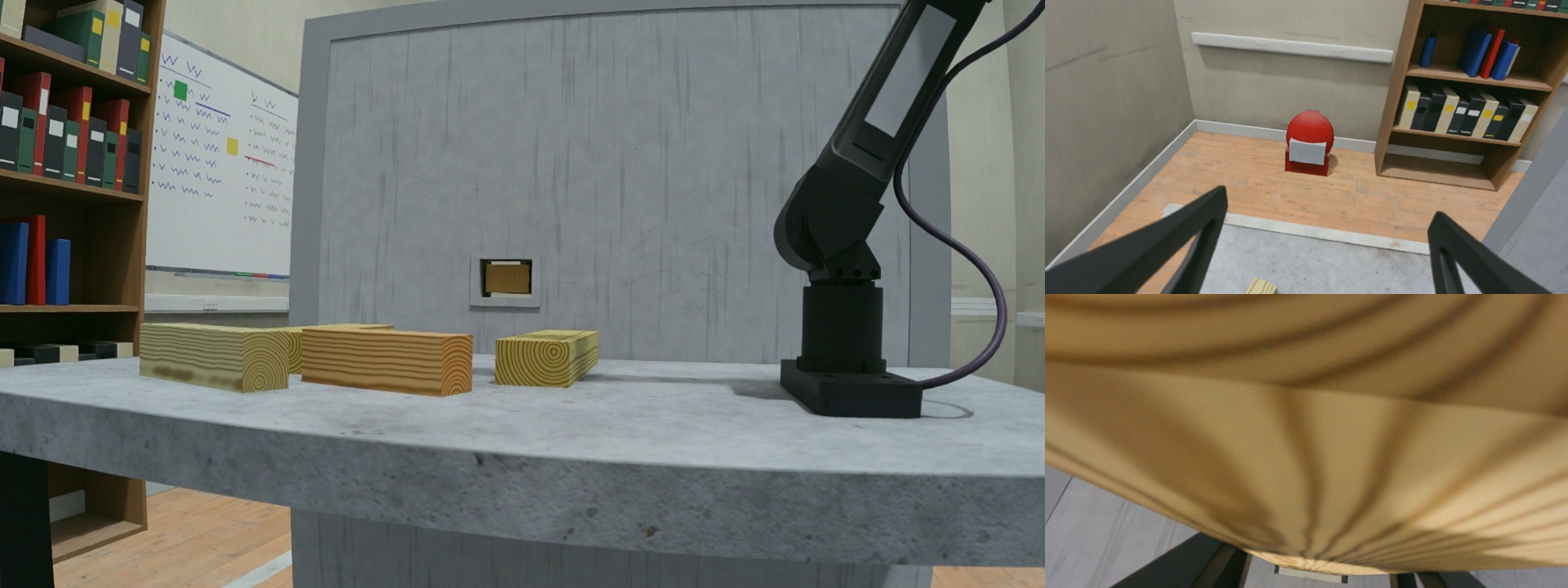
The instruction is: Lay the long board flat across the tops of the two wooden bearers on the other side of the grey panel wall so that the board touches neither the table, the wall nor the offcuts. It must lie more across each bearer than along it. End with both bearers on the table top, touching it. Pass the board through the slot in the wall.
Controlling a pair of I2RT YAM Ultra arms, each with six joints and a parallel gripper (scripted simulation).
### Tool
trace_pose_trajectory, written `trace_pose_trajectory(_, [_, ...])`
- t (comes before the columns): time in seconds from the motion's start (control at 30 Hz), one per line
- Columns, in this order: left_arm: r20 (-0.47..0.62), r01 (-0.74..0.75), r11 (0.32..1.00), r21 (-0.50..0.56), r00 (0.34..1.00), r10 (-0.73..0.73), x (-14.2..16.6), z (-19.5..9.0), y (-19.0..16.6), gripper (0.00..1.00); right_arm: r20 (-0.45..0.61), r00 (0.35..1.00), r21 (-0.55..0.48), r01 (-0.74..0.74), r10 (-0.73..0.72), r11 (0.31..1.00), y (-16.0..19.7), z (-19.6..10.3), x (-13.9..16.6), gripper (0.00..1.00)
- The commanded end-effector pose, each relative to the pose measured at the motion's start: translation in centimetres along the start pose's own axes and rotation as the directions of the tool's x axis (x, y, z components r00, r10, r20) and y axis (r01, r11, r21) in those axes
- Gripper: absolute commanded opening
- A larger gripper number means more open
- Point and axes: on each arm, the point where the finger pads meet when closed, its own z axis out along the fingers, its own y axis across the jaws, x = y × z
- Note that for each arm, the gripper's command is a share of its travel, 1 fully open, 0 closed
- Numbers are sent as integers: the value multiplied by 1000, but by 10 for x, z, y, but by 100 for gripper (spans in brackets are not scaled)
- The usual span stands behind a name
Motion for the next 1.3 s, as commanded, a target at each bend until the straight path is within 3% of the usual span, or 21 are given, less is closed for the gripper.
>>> trace_pose_trajectory(0.0, [33, -9, 1000, 4, 999, 9, -13, -10, -3, 100, -66, 998, -39, 16, -19, 999, 0, -7, 22, 0])
trace_pose_trajectory(0.4, [33, -9, 1000, 4, 999, 9, -13, -10, -3, 100, -66, 997, -72, 38, -43, 997, 10, -12, 33, 0])
trace_pose_trajectory(0.83, [33, -9, 1000, 4, 999, 9, -13, -10, -3, 100, -69, 997, -34, 20, -22, 999, -1, 1, 35, 0])
trace_pose_trajectory(0.93, [33, -9, 1000, 4, 999, 9, -13, -10, -3, 100, -69, 997, -78, 42, -47, 996, 12, -10, 43, 0])
trace_pose_trajectory(1.27, [33, -9, 1000, 4, 999, 9, -13, -10, -3, 100, -69, 997, -50, 32, -36, 998, 5, -2, 45, 0])
